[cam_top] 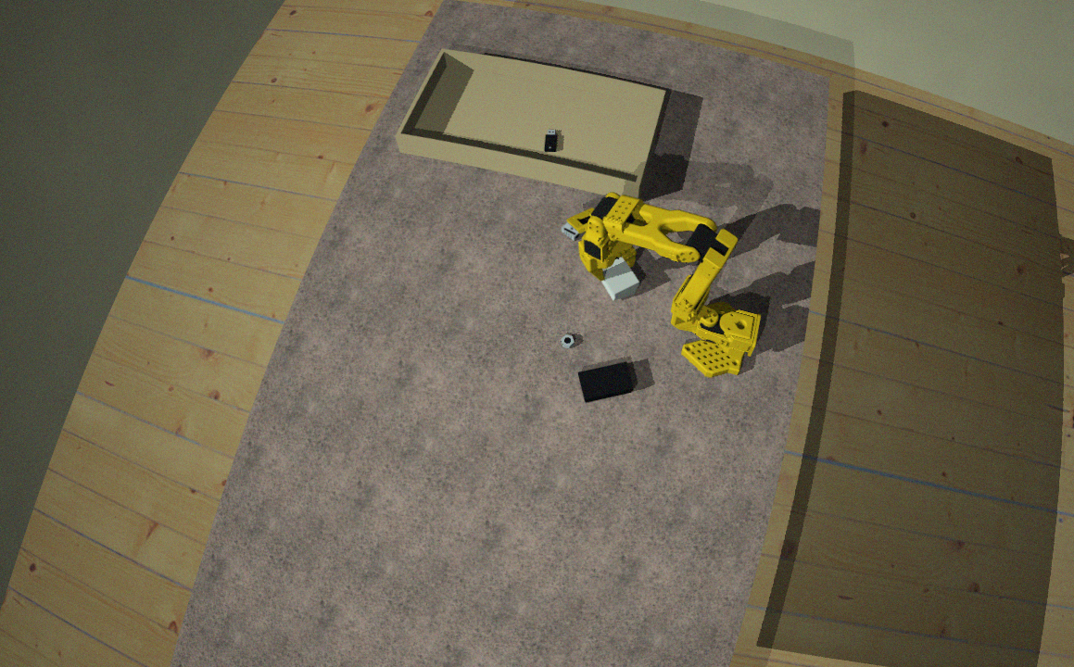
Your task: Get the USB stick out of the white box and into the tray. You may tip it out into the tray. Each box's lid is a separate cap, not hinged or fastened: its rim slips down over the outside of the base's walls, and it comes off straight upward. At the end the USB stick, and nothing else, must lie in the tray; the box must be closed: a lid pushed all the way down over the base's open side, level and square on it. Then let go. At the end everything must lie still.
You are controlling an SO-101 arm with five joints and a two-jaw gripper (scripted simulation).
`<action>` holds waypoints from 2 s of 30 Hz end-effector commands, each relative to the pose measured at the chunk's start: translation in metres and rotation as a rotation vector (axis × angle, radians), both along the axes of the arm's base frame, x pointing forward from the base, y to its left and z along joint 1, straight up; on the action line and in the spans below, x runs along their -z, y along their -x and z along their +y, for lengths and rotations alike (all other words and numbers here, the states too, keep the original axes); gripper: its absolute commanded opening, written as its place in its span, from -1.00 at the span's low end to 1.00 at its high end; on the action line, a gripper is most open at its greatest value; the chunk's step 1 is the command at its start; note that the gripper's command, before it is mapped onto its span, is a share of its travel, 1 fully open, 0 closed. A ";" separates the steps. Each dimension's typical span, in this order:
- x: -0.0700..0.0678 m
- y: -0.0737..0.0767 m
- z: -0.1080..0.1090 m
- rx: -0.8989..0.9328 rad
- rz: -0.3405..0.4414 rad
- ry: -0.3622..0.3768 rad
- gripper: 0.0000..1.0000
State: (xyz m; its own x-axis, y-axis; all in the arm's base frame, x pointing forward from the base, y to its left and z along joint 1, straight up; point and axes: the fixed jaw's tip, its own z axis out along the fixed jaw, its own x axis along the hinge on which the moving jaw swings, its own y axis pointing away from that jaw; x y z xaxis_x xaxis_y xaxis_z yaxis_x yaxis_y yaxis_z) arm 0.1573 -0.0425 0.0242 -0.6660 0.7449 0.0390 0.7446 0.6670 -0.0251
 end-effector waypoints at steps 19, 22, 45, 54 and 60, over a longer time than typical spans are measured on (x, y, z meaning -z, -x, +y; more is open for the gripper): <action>-0.005 -0.004 0.003 0.007 -0.045 0.012 -0.56; -0.005 -0.004 0.003 0.007 -0.045 0.012 -0.56; -0.005 -0.004 0.003 0.007 -0.045 0.013 -0.56; -0.005 -0.004 0.005 0.007 -0.045 0.013 -0.56; -0.005 -0.003 0.006 0.008 -0.045 0.013 -0.56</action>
State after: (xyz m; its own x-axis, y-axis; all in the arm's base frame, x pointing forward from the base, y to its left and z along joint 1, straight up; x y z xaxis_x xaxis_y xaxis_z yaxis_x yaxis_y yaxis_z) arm 0.1553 -0.0373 0.0243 -0.6620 0.7485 0.0386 0.7481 0.6630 -0.0266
